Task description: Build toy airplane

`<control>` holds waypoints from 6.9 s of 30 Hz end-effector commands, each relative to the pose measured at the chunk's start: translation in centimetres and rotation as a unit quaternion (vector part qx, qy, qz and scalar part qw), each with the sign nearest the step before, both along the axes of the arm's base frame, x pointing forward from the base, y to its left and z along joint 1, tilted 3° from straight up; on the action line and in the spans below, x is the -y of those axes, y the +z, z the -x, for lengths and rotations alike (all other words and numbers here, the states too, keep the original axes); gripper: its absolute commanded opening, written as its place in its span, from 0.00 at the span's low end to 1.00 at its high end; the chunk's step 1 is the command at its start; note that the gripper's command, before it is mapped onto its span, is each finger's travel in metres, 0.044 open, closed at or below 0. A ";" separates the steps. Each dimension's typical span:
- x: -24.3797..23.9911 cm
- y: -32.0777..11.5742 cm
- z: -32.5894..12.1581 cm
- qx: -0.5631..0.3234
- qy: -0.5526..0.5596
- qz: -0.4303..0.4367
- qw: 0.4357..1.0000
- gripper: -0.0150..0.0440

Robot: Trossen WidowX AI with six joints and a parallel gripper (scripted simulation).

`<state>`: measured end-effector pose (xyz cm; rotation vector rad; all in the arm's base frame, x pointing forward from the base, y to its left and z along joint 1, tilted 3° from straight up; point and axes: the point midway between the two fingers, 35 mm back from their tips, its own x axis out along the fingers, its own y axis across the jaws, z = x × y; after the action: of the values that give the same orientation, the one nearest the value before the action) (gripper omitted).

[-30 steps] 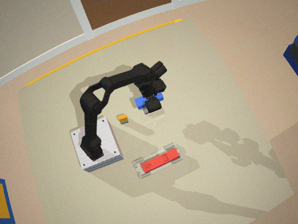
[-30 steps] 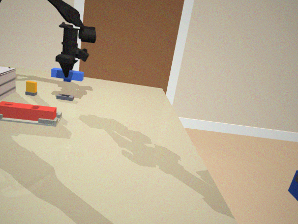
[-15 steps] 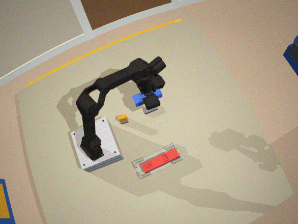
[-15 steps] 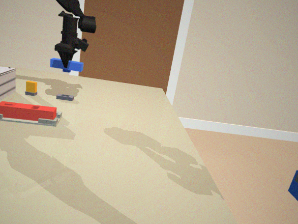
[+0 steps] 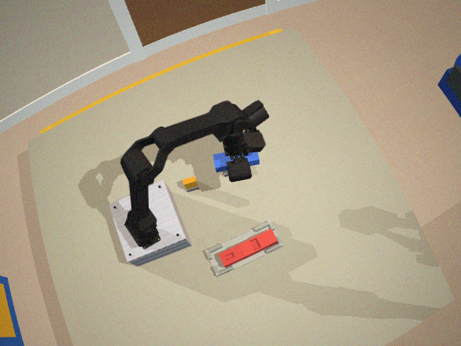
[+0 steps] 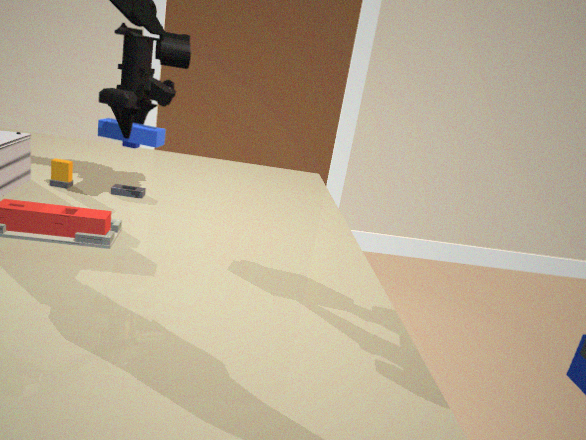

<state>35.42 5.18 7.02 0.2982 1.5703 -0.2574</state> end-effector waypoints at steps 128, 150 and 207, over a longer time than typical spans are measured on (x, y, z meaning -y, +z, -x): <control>23.0 -8.3 7.8 -0.012 -0.608 0.017 0.794 0.58; 22.9 -8.2 7.8 -0.012 -0.606 0.015 0.795 0.79; 15.7 1.0 5.8 0.002 0.046 0.008 0.999 1.00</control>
<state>28.97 -14.83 7.59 0.2355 1.5802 -0.2239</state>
